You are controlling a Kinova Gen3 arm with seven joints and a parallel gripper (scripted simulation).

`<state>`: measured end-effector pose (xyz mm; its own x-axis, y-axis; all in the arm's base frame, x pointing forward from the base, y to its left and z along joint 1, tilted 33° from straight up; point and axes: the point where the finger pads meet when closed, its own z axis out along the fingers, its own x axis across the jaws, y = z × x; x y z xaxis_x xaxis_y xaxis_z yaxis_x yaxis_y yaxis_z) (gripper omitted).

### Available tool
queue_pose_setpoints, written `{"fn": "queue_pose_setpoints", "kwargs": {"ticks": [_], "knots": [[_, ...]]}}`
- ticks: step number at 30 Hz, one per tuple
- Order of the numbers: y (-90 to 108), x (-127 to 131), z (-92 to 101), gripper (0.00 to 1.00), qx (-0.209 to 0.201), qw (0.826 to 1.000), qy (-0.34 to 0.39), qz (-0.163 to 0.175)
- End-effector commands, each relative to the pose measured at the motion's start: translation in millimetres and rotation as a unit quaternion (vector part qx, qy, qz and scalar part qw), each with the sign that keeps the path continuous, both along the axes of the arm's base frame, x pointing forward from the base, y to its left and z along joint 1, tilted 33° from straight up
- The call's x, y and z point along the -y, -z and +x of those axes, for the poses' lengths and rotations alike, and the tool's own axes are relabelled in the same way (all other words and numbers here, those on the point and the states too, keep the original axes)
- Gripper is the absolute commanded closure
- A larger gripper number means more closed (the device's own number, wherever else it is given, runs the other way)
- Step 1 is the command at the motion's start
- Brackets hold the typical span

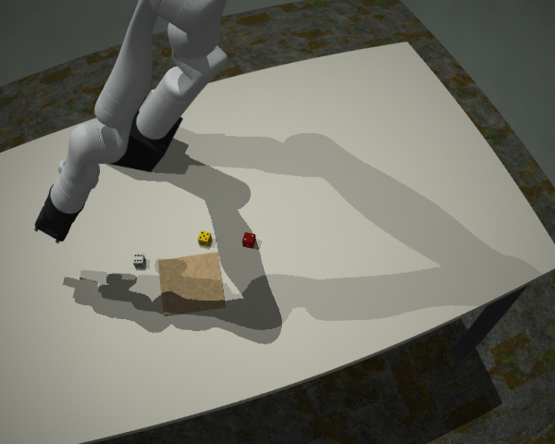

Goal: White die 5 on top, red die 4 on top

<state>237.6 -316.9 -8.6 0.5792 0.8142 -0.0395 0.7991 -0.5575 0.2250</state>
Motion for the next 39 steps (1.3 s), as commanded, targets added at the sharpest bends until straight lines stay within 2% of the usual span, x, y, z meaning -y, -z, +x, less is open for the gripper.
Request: {"fn": "queue_pose_setpoints", "kwargs": {"ticks": [1, 7, 16, 22, 24, 25, 33, 39], "knots": [[-2.2, 9, -8.7, 0.0, -0.002, 1.0, 0.012, 0.003], [-3.2, 5, -6.5, 0.0, -0.001, 1.0, 0.015, 0.017], [-18.7, -14, 5.8, 0.0, 0.014, 0.997, 0.023, 0.069], [-33.8, -38, 19.6, 0.0, 0.029, 0.99, 0.036, 0.131], [-33.8, -38, 19.6, 0.0, 0.029, 0.99, 0.036, 0.131], [-36.2, -43, 22.2, 0.0, 0.032, 0.988, 0.039, 0.143], [-56.8, -81, 43.1, 0.0, 0.055, 0.969, 0.056, 0.234], [-68.9, -103, 55.1, 0.0, 0.068, 0.954, 0.066, 0.284]]}}
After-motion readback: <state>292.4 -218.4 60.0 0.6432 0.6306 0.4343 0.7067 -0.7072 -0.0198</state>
